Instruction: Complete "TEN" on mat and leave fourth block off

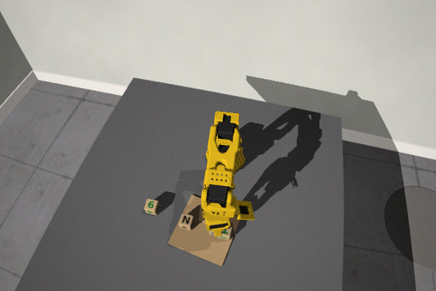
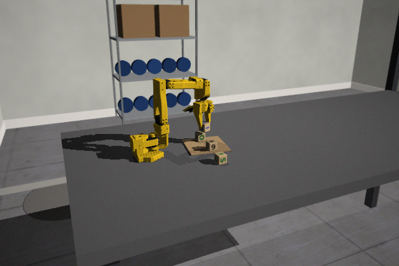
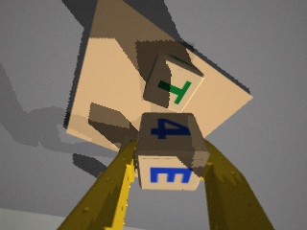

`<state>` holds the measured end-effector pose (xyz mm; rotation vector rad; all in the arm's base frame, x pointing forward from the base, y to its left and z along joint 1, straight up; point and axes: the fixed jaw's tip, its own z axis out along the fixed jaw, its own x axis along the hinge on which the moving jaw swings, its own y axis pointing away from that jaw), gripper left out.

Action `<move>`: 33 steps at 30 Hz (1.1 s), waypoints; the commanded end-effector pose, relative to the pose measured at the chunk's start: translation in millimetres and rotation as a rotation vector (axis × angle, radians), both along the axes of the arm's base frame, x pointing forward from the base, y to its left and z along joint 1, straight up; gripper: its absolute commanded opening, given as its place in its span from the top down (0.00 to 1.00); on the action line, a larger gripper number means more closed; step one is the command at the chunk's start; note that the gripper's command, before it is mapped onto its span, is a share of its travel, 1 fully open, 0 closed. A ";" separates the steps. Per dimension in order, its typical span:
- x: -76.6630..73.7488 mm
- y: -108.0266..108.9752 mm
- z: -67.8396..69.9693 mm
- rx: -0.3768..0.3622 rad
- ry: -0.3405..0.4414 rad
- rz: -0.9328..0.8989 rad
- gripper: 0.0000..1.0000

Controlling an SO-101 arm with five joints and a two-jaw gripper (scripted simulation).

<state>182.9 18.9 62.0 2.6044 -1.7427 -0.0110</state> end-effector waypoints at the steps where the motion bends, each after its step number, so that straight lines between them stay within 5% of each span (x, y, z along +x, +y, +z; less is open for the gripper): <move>1: 6.5 -8.2 13.8 0.016 -0.103 -0.171 1.00; 13: 2.6 -18.7 12.4 0.019 -0.103 -0.373 1.00; 33: 2.3 -19.4 12.3 0.019 -0.103 -0.388 1.00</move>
